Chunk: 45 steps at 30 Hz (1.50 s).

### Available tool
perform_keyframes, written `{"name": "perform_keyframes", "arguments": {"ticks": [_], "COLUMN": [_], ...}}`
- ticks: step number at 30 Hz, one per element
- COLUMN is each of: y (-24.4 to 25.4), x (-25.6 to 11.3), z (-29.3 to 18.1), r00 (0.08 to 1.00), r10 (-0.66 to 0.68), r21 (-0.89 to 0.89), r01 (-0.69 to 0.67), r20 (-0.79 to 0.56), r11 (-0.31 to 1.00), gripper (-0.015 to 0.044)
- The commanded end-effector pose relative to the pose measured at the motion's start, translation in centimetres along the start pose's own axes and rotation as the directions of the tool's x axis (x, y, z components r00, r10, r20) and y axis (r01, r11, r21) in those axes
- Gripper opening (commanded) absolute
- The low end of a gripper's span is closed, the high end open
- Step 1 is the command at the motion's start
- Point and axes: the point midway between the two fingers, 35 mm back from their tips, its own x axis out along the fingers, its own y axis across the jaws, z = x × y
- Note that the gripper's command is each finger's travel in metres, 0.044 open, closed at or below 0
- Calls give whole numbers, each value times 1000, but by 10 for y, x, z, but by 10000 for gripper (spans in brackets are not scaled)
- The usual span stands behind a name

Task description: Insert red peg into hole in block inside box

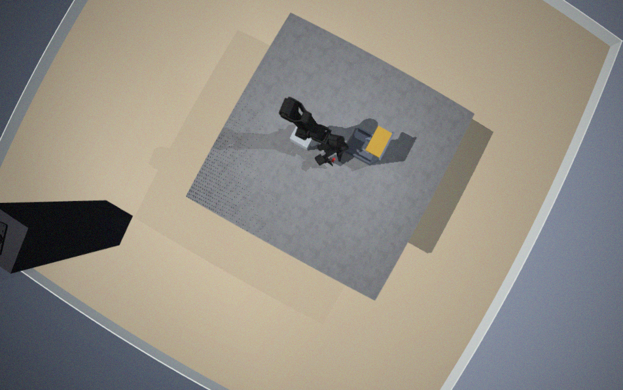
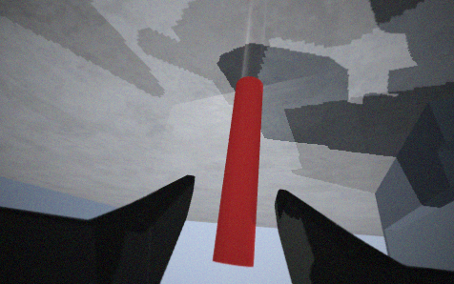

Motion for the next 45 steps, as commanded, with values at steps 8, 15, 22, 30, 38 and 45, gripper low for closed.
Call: {"name": "perform_keyframes", "arguments": {"ticks": [8, 15, 22, 30, 38, 45], "y": [1, 1, 1, 0, -1, -1], "x": [1, 1, 1, -1, -5, -9], "z": [3, 3, 3, -1, -6, -11], "r00": [1000, 1000, 1000, 1000, 1000, 1000], "r10": [1, 1, 1, 0, 0, -1], "r21": [0, 0, 0, -1, -1, -2], "r01": [-1, -1, -1, 0, 0, 1], "r20": [1, 1, 1, 1, 1, 2], "r11": [1000, 1000, 1000, 1000, 1000, 1000], "gripper": [194, 30, 0, 0, 0, 0]}}
